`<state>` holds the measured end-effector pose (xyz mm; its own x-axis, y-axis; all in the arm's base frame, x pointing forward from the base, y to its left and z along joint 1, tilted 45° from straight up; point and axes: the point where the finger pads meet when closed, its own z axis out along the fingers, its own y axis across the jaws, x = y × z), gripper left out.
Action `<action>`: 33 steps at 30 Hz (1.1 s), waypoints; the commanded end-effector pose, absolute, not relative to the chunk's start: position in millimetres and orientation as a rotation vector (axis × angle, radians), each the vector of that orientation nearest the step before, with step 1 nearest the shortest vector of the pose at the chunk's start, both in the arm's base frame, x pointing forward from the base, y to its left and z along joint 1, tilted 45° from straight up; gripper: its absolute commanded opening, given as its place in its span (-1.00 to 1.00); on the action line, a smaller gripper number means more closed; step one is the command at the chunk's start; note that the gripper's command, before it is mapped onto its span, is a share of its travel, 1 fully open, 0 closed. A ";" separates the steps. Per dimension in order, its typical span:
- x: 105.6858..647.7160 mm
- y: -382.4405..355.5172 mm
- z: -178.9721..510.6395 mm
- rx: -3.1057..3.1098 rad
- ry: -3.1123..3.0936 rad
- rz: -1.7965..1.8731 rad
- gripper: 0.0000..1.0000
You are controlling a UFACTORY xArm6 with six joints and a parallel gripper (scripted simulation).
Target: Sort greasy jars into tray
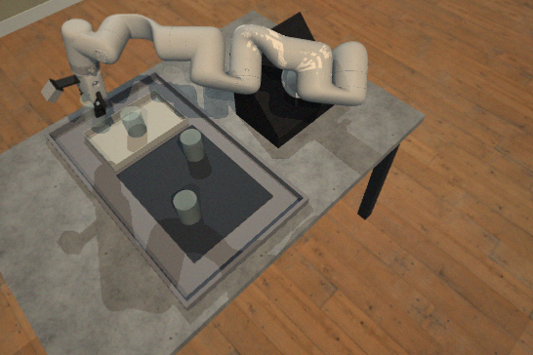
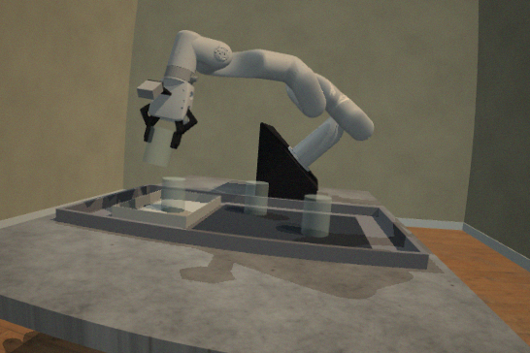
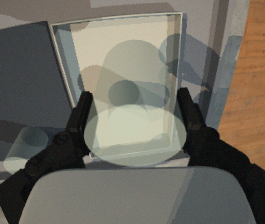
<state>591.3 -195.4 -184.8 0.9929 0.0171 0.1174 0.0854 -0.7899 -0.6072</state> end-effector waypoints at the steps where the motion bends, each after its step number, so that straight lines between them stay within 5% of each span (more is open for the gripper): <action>1: 592.8 -190.6 -190.5 -2.346 -0.142 0.053 -1.00; 33: 586.8 -138.4 -242.3 -2.346 -0.142 0.053 -1.00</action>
<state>584.7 -141.9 -237.8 0.9946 0.0321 0.0986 0.0869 -0.7767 -0.6239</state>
